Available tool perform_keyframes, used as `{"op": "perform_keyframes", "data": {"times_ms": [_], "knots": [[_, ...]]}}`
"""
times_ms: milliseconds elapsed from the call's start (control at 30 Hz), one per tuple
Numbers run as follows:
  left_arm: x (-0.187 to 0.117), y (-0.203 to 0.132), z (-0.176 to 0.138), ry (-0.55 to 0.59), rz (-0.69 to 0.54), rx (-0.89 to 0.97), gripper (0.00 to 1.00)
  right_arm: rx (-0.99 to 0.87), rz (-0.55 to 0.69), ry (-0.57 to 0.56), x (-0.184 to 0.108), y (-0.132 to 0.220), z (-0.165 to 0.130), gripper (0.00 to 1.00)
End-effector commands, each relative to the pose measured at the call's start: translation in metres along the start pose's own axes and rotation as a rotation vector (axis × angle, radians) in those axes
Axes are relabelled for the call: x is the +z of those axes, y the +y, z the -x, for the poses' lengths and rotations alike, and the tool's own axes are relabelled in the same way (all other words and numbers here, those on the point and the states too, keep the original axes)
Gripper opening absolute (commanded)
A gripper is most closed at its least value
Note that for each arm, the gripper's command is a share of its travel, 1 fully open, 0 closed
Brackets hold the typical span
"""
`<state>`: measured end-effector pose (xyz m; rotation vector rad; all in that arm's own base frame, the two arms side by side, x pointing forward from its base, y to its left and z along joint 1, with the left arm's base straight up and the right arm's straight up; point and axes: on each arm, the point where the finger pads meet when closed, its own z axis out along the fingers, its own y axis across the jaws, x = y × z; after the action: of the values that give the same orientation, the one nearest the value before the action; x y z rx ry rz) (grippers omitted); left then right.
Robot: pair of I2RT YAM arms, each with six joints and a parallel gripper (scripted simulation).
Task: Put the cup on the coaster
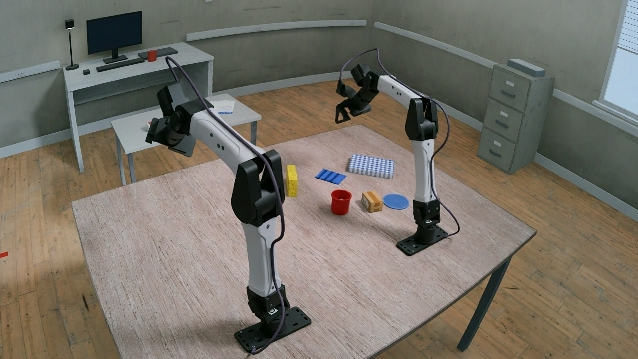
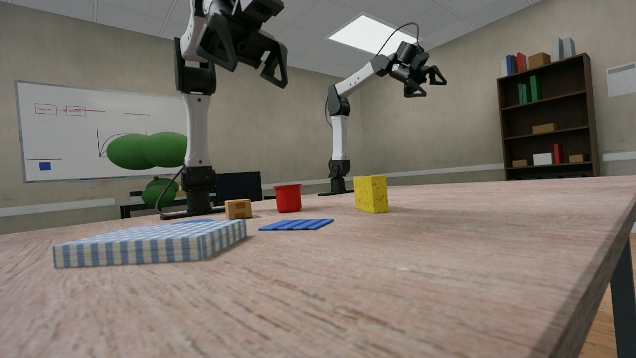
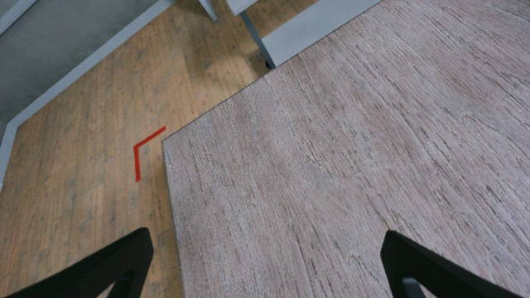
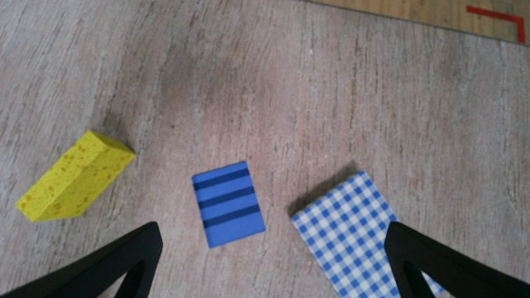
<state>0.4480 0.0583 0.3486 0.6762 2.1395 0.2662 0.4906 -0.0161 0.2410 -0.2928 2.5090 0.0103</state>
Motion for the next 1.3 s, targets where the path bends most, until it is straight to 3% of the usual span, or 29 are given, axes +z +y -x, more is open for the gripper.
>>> {"op": "perform_keyframes", "data": {"times_ms": [0,567,600,733,900,1033,1100,1267], "knots": [[-0.007,0.004,0.008,-0.027,0.017,0.003,1.0,0.0,-0.003,-0.029,-0.007,0.0,0.007,1.0],[-0.007,0.004,0.008,-0.027,0.017,0.003,1.0,0.0,-0.003,-0.029,-0.007,0.0,0.007,1.0],[-0.008,0.006,0.009,-0.031,0.027,-0.002,1.0,0.01,-0.006,-0.021,-0.007,-0.001,0.005,0.96],[-0.012,-0.002,0.017,-0.057,0.038,-0.015,1.0,0.054,0.001,0.013,-0.008,0.011,-0.005,0.96],[-0.016,-0.035,0.038,-0.116,0.015,-0.033,1.0,0.135,0.03,0.106,0.002,0.048,-0.031,0.96],[-0.025,-0.089,0.06,-0.199,-0.043,-0.054,1.0,0.202,0.051,0.251,0.014,0.099,-0.075,0.96],[-0.025,-0.089,0.06,-0.199,-0.043,-0.054,1.0,0.202,0.051,0.251,0.014,0.099,-0.075,0.96],[-0.049,-0.174,0.076,-0.309,-0.161,-0.075,1.0,0.22,0.048,0.4,0.018,0.148,-0.129,0.96]]}}
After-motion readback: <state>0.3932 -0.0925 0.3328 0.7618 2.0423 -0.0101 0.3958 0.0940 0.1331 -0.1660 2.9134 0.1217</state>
